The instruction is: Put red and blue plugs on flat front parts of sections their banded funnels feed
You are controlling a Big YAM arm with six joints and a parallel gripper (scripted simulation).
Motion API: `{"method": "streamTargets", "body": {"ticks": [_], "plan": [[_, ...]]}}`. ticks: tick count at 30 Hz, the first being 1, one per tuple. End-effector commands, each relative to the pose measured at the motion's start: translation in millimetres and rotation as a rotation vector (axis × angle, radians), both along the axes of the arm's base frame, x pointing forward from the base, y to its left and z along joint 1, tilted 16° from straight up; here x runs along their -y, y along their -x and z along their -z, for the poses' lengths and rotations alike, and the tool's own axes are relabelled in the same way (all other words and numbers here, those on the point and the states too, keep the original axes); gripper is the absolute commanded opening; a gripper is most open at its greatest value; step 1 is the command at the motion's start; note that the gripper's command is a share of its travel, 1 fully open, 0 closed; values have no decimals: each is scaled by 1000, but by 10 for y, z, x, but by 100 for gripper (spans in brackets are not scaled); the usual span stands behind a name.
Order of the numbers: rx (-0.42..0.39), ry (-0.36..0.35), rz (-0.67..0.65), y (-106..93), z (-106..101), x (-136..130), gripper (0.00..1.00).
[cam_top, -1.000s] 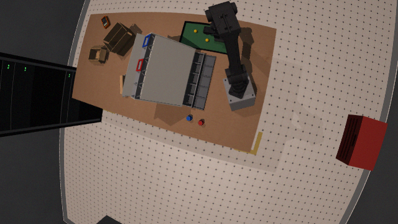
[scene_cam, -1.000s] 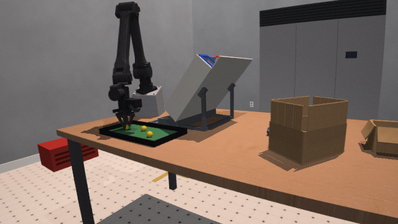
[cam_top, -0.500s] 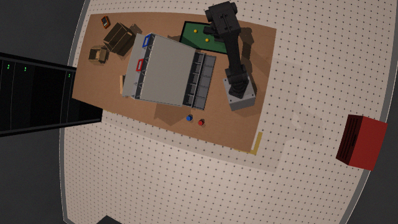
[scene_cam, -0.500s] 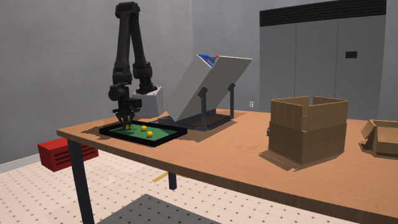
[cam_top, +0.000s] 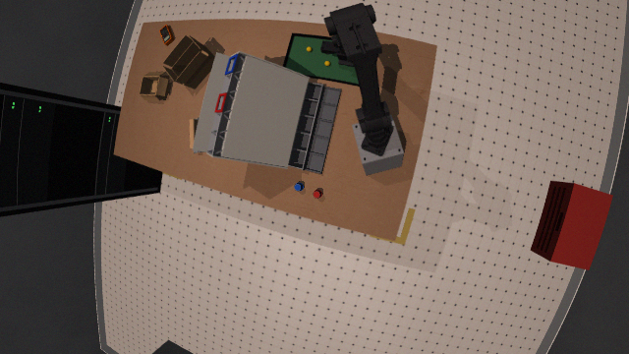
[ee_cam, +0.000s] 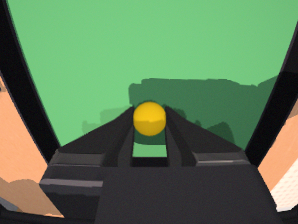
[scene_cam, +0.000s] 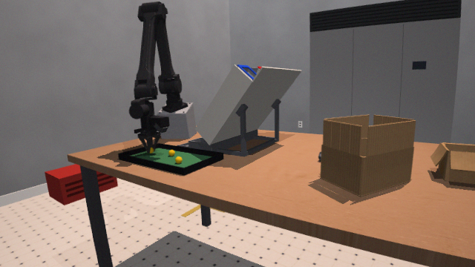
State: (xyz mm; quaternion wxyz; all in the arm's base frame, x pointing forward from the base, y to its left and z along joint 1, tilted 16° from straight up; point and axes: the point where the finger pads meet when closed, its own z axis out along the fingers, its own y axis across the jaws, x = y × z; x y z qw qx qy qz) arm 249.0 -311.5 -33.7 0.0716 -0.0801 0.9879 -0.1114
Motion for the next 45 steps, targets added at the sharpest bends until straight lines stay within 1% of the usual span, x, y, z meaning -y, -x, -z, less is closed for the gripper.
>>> {"method": "streamTargets", "body": {"ticks": [1, 13, 18, 19, 23, 28, 30, 33, 35, 45], "plan": [[8, 11, 2, 33, -112, 30, 0], [9, 11, 2, 58, -304, -11, 0], [9, 12, 2, 58, -327, -13, 0], [2, 2, 2, 69, -283, -26, 0], [4, 5, 2, 66, -300, -23, 0], [13, 16, 2, 51, -395, -6, 0], [16, 20, 2, 41, -466, 4, 0], [28, 36, 2, 1, -651, 48, 0], [28, 36, 2, 1, -651, 48, 0], [33, 40, 1, 79, -1229, -80, 0]]}}
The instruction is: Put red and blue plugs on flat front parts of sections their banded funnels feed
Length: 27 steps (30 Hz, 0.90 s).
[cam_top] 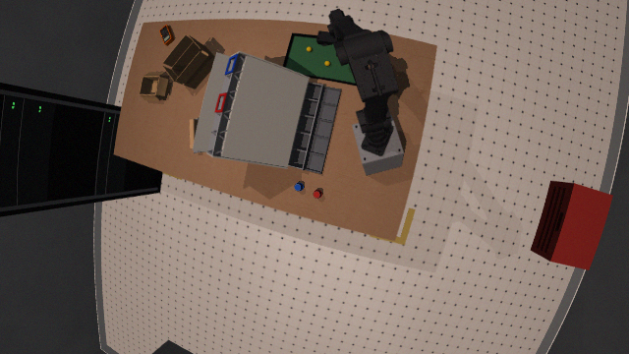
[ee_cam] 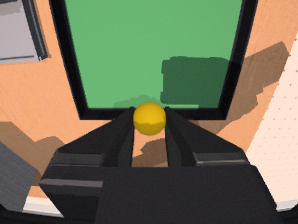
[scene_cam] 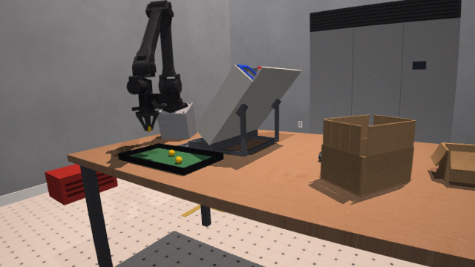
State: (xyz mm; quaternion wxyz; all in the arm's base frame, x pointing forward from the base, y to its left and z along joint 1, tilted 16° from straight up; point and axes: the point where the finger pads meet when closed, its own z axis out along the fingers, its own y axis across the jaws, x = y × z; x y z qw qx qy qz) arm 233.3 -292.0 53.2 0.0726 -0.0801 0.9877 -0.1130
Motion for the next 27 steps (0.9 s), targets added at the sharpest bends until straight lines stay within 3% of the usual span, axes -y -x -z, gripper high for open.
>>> {"method": "streamTargets", "body": {"ticks": [1, 5, 7, 8, 12, 27], "plan": [[31, 37, 1, -70, -410, 103, 0], [32, 38, 1, -50, -548, 70, 0], [32, 38, 1, -50, -548, 70, 0], [-4, -7, 1, 25, -344, -24, 0], [21, 24, 1, 3, -509, 3, 0], [17, 19, 1, 4, -484, 1, 0]]}}
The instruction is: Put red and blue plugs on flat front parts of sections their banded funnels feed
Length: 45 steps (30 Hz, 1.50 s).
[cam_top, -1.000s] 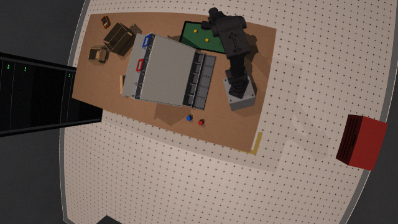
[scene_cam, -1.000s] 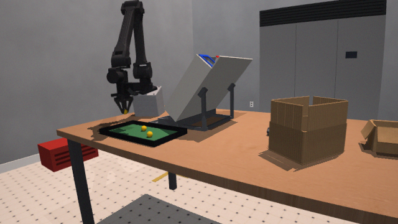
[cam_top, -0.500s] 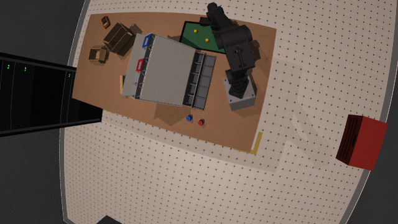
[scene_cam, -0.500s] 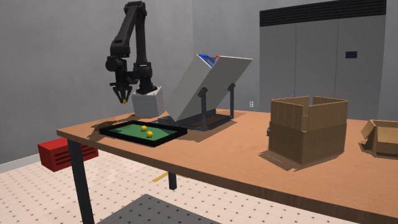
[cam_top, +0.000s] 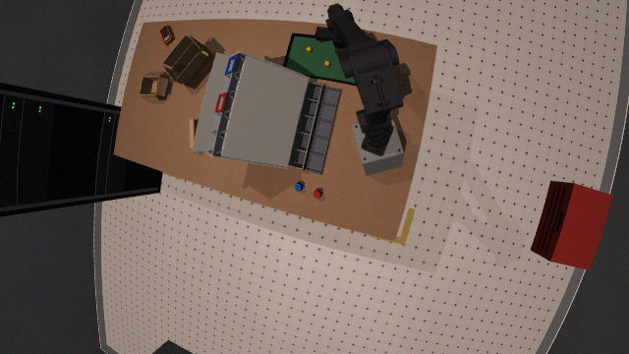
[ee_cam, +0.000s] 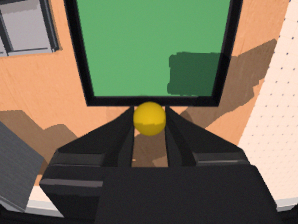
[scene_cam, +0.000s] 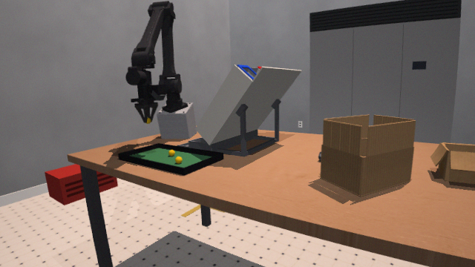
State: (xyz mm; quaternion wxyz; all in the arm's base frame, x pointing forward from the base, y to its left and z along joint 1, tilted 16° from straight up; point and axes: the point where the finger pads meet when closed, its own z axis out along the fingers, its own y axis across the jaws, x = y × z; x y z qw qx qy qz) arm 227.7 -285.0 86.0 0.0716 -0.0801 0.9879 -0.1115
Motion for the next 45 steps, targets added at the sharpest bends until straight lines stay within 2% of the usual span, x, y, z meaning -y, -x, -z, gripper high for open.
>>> {"method": "streamTargets", "body": {"ticks": [1, 17, 24, 27, 31, 32, 36, 38, 42, 45], "plan": [[19, 22, 1, -53, -156, 71, 0], [21, 24, 1, -61, -167, 54, 0], [5, 5, 0, -32, -94, -113, 0], [12, 13, 0, -79, -166, -144, 0], [5, 5, 0, -66, -146, -233, 0], [23, 25, 0, -149, -271, -188, 0], [5, 5, 0, -121, -227, -421, 0], [17, 17, 0, -196, -337, -470, 0], [16, 15, 0, -251, -419, -687, 0], [37, 28, 0, -374, -602, -813, 0]]}}
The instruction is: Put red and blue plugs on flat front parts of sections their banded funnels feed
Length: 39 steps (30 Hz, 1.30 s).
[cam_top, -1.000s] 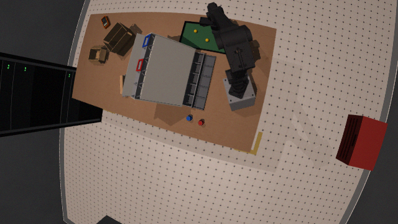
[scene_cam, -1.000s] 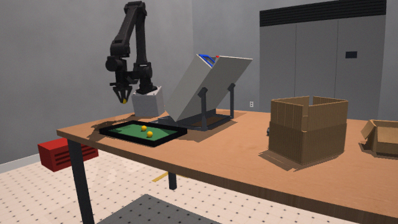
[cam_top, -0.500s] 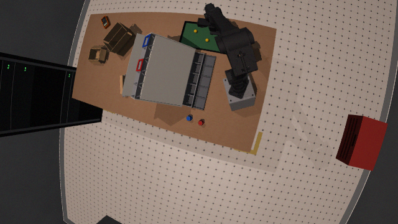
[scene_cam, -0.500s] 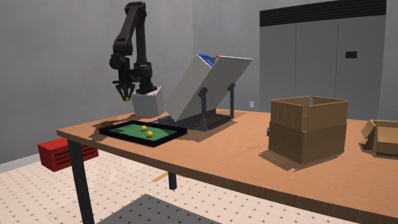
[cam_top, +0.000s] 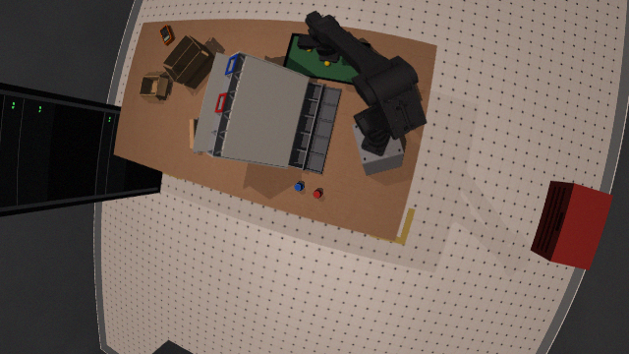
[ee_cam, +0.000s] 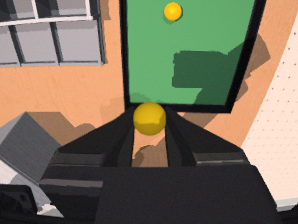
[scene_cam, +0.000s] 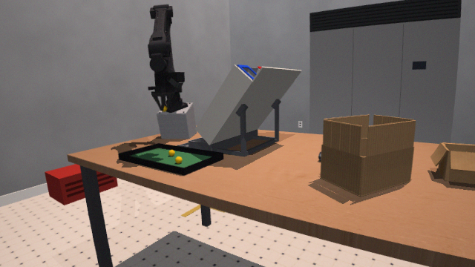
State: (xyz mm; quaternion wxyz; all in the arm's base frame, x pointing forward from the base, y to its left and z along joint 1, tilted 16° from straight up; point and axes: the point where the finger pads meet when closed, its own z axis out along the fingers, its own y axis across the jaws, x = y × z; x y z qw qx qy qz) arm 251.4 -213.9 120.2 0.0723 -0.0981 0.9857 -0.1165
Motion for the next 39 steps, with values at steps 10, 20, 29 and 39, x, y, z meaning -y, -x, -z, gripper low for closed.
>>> {"method": "streamTargets", "body": {"ticks": [10, 20, 29, 39], "plan": [[56, 14, 35, -330, -549, -615, 0], [33, -1, 35, -512, -713, -1191, 0], [36, -7, 34, -704, -999, -1867, 0], [36, -12, 34, -868, -1245, -2458, 0]]}}
